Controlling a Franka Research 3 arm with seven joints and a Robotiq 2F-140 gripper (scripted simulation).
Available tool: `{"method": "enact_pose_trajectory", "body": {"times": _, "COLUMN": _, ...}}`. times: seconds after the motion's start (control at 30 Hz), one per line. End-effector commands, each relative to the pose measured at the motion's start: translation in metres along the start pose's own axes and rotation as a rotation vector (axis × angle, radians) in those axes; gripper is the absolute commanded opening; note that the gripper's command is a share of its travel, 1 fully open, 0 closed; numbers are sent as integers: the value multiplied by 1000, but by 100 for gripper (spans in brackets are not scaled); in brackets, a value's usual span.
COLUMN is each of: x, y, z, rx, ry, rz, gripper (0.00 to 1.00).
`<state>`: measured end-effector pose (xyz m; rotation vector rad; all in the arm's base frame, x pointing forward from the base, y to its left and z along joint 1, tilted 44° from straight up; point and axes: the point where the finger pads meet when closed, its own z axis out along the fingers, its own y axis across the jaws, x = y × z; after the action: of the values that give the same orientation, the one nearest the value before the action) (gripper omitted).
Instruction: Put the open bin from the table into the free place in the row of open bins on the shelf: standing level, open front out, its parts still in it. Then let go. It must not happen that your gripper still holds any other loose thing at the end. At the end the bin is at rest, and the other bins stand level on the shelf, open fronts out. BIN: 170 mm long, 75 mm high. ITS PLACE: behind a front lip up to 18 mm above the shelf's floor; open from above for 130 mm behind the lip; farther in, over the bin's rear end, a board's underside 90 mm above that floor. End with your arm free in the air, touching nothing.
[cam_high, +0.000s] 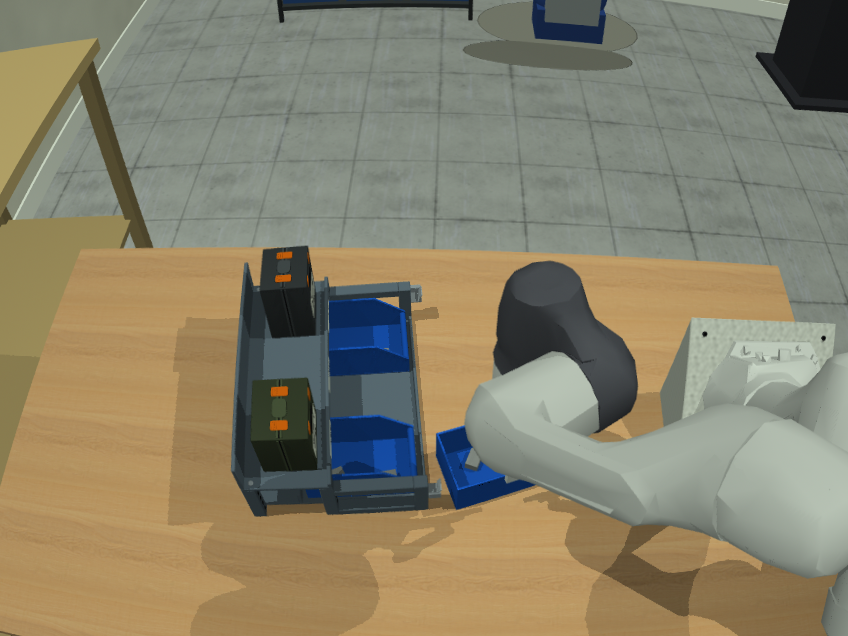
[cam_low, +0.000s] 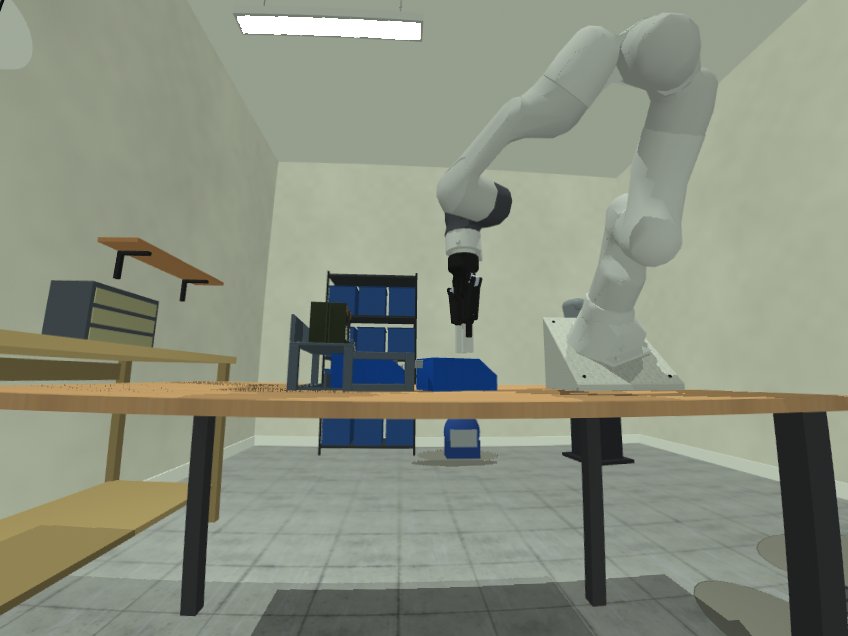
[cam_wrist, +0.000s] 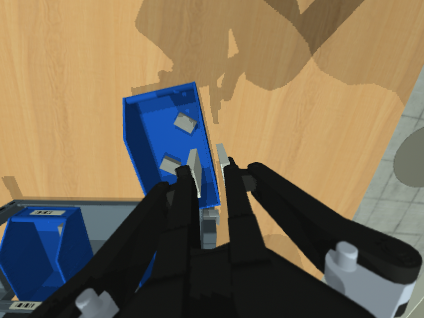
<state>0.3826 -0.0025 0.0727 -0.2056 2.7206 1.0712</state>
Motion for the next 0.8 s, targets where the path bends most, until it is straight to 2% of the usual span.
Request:
{"method": "enact_pose_trajectory", "body": {"times": 0.0, "x": 1, "y": -1, "z": 1, "rx": 1, "ry": -1, "rz": -1, "gripper": 15}}
{"method": "enact_pose_trajectory", "body": {"times": 0.77, "x": 1, "y": -1, "z": 3, "rx": 1, "ry": -1, "rz": -1, "gripper": 15}}
